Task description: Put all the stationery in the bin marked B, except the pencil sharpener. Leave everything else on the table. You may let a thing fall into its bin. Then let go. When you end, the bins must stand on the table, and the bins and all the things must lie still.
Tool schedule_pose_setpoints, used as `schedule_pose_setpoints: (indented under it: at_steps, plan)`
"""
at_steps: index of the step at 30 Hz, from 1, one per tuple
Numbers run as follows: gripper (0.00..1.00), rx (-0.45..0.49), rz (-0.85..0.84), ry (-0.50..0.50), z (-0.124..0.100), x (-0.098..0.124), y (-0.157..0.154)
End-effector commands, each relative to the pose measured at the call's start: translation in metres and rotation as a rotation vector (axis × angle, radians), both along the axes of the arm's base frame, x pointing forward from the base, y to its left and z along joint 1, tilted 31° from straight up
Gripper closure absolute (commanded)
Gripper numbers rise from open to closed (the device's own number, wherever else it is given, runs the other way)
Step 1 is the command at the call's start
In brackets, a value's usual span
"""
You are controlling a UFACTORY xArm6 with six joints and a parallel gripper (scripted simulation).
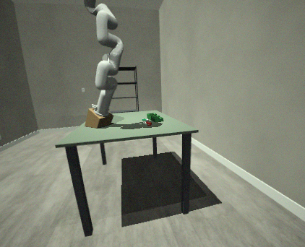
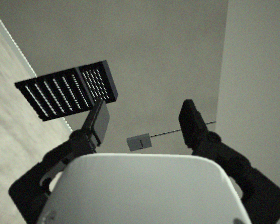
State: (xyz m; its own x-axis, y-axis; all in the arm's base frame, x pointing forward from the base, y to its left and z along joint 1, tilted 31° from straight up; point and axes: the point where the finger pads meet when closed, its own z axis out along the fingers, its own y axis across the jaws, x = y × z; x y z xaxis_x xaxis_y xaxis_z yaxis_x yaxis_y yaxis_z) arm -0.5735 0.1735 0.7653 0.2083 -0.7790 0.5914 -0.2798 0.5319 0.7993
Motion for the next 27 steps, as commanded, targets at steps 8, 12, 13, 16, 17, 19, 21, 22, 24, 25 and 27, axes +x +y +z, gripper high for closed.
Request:
schedule_pose_setpoints:
  at_steps: [8, 12, 13, 16, 17, 19, 21, 22, 24, 25, 27]
  plan:
    - [0.00, 0.001, 0.000, 0.001, 0.001, 0.000, 0.000]
    - [0.00, 0.001, 0.000, 0.001, 0.001, 0.000, 0.000]
    - [0.00, 0.001, 0.000, 0.001, 0.001, 0.000, 0.000]
    - [0.00, 0.001, 0.000, 0.001, 0.001, 0.000, 0.000]
    - [0.00, 0.001, 0.000, 0.001, 0.001, 0.000, 0.000]
    - [0.93, 0.001, 0.000, 0.001, -0.014, 0.007, -0.005]
    - [0.93, 0.001, 0.000, 0.001, -0.028, 0.013, -0.011]
    - [0.93, 0.001, 0.000, 0.001, -0.035, 0.017, -0.013]
    - [0.93, 0.001, 0.000, 0.001, -0.049, 0.023, -0.019]
    - [0.93, 0.001, 0.000, 0.002, -0.056, 0.027, -0.022]
    - [0.93, 0.001, 0.000, 0.002, -0.071, 0.033, -0.027]
